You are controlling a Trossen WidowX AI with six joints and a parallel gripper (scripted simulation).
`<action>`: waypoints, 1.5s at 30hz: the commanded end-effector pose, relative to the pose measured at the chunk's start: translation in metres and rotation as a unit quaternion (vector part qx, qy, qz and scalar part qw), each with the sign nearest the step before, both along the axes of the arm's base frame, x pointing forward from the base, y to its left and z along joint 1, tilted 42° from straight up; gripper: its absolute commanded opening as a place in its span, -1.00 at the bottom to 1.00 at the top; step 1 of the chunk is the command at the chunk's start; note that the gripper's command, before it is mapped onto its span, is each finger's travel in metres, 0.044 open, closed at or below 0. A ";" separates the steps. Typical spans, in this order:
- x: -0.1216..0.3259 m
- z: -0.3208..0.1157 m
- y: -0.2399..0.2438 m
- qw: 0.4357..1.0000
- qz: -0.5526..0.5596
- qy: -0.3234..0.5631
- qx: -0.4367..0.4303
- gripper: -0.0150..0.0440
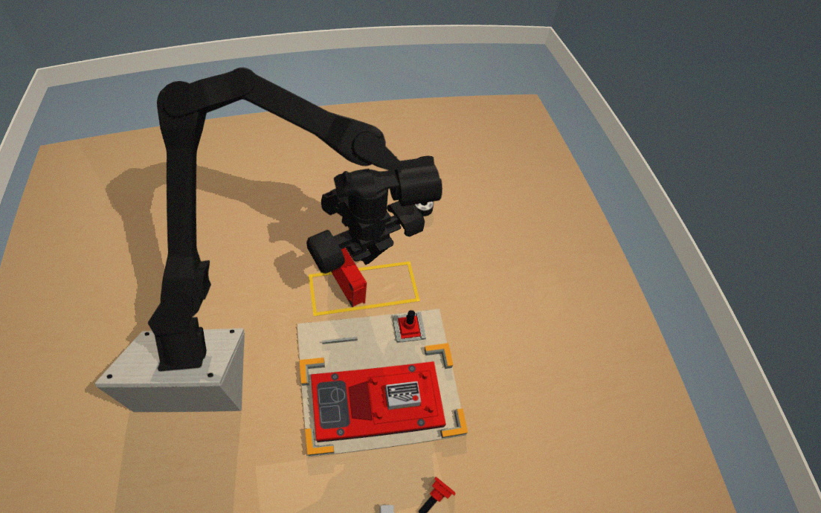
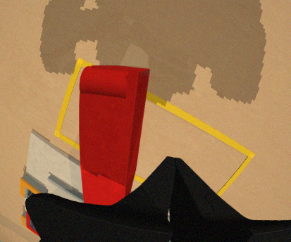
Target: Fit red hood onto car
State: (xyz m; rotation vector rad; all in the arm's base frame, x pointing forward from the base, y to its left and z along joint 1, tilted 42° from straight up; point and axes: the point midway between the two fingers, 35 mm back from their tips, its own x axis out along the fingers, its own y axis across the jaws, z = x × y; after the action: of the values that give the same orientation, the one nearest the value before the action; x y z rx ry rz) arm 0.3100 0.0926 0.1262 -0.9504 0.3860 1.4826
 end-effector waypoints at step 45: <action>-0.028 -0.007 -0.006 1.000 -0.001 -0.001 0.001 -0.49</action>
State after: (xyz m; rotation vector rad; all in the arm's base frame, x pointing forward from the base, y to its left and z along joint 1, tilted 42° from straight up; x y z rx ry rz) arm 0.2848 0.0867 0.1185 -0.9452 0.3949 1.4822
